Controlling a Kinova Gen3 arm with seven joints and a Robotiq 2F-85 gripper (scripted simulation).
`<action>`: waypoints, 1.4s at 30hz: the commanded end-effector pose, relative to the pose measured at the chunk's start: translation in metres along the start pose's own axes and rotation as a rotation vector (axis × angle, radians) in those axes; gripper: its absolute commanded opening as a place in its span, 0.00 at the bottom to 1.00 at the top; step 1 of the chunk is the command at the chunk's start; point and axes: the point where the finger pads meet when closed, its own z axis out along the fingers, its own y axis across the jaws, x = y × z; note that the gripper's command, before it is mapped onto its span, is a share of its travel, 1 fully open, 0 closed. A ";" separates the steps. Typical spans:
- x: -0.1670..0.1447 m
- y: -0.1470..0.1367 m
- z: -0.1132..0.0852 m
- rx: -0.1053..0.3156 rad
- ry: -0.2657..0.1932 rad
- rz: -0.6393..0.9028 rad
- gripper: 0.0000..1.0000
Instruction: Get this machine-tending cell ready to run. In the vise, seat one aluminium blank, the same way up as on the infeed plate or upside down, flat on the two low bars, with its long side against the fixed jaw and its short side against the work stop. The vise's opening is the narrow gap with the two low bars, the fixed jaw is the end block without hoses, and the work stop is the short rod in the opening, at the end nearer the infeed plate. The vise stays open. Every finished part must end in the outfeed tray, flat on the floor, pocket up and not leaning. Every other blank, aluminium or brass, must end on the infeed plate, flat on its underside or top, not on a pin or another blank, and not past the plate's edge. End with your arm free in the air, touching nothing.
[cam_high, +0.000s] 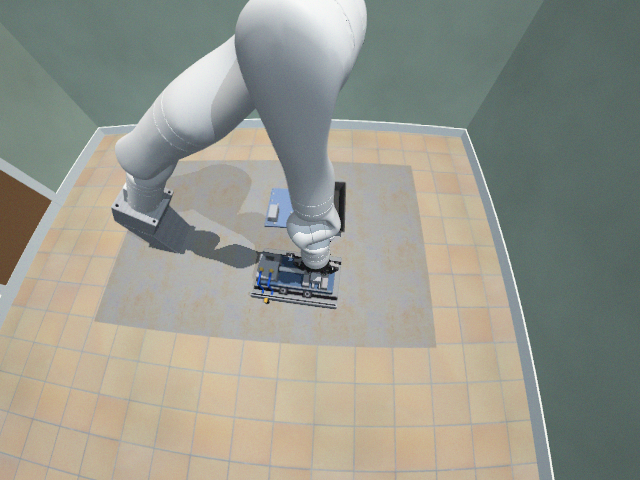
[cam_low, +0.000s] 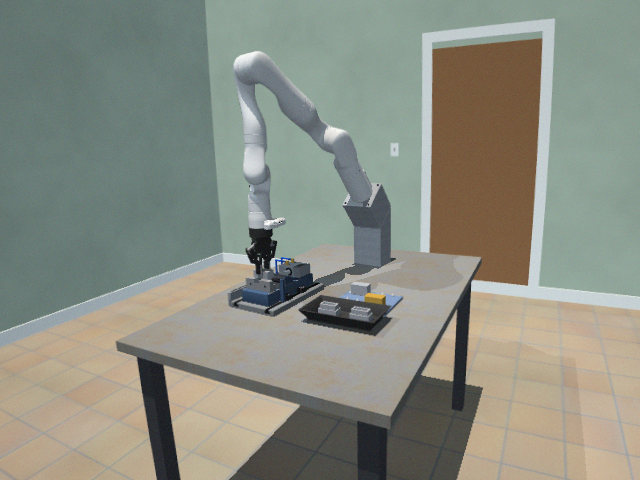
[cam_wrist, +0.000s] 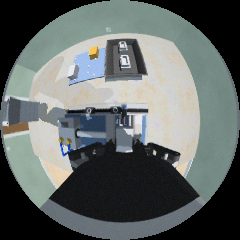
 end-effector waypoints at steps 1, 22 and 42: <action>0.000 0.001 -0.001 -0.001 -0.001 0.000 0.00; 0.000 0.001 -0.001 -0.001 -0.001 0.000 0.00; 0.000 0.001 -0.001 -0.001 -0.001 0.000 0.00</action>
